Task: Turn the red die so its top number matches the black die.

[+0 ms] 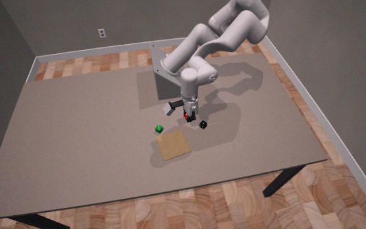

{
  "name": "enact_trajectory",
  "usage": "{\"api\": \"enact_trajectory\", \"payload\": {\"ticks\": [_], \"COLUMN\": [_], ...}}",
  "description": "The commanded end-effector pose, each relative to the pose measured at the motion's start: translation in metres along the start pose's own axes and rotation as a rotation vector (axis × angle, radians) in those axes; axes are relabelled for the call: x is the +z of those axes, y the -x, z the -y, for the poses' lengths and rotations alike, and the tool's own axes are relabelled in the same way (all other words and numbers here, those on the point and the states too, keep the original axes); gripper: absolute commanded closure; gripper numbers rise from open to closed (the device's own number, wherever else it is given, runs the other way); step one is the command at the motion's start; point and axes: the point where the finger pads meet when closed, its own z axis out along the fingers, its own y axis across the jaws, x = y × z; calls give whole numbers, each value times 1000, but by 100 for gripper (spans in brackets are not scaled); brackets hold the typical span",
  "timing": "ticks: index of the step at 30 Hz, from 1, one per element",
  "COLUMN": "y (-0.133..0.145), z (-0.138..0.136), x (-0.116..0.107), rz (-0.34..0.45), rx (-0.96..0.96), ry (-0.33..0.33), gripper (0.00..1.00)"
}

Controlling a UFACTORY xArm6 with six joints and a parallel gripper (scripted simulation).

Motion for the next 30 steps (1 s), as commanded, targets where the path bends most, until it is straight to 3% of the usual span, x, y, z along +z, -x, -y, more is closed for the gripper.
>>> {"api": "enact_trajectory", "payload": {"ticks": [1,14,27,30], "y": [2,1,-32,-33], "z": [1,2,27,28], "x": [-26,-26,-30,-30], "rz": [6,6,6,6], "rx": [-1,-15,-386,-400], "ry": [3,3,2,2], "gripper": [73,73,73,73]}}
